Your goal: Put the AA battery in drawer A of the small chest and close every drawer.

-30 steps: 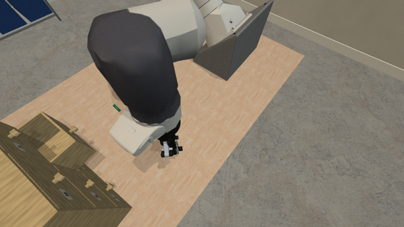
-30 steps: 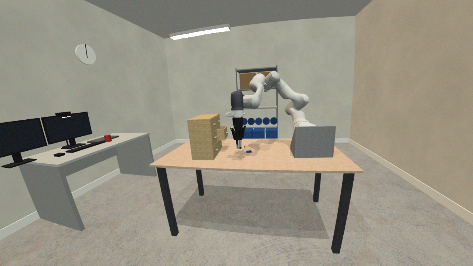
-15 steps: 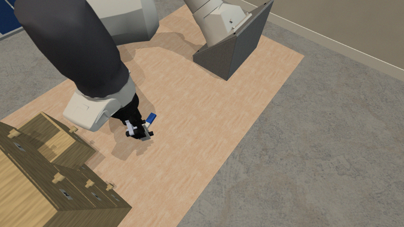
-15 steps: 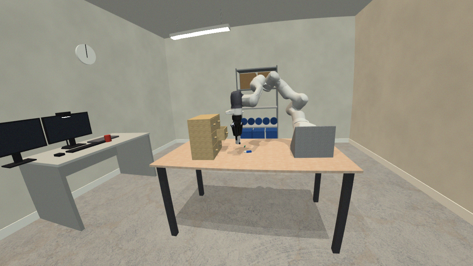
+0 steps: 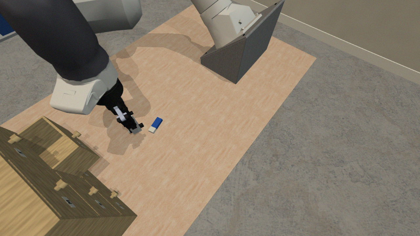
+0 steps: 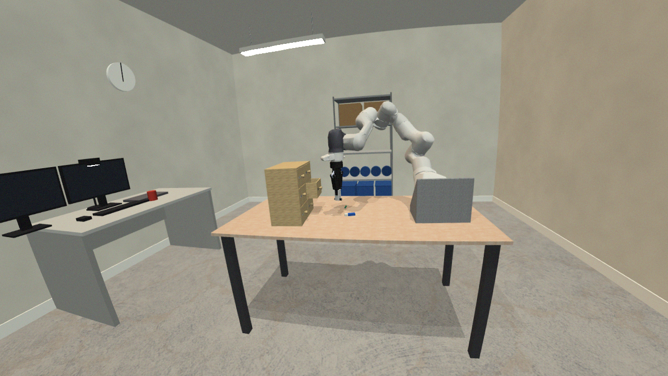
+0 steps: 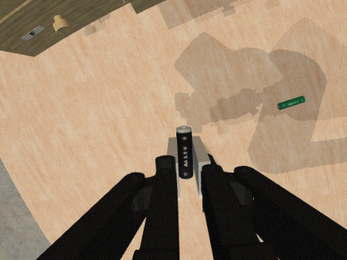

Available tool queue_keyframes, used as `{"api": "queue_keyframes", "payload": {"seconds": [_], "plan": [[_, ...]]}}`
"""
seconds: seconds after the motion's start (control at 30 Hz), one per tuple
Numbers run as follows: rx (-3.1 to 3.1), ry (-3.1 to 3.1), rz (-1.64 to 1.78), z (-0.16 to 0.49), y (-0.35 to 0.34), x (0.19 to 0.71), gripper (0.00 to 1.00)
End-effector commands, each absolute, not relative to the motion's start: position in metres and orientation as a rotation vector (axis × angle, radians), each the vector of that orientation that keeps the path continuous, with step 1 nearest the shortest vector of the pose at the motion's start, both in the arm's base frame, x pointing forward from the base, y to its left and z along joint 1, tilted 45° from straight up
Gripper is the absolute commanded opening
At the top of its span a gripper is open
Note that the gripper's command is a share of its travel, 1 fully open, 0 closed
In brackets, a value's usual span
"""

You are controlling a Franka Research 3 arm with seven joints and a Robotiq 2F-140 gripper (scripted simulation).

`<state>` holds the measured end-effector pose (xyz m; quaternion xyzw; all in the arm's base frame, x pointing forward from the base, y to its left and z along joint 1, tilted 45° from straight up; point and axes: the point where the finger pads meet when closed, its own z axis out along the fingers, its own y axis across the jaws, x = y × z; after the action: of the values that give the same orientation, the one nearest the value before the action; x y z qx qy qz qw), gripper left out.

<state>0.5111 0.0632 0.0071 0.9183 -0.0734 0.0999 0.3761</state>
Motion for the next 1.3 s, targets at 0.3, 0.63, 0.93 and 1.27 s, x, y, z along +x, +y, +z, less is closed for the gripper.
{"api": "queue_keyframes", "payload": {"seconds": [0.3,0.63,0.93,1.27], "plan": [[2.343,0.18,0.089,0.039,0.027,0.513,0.06],[2.337,0.237,0.065,0.048,0.017,0.512,0.06],[2.337,0.237,0.065,0.055,0.024,0.511,0.06],[2.337,0.237,0.065,0.083,0.052,0.506,0.06]]}}
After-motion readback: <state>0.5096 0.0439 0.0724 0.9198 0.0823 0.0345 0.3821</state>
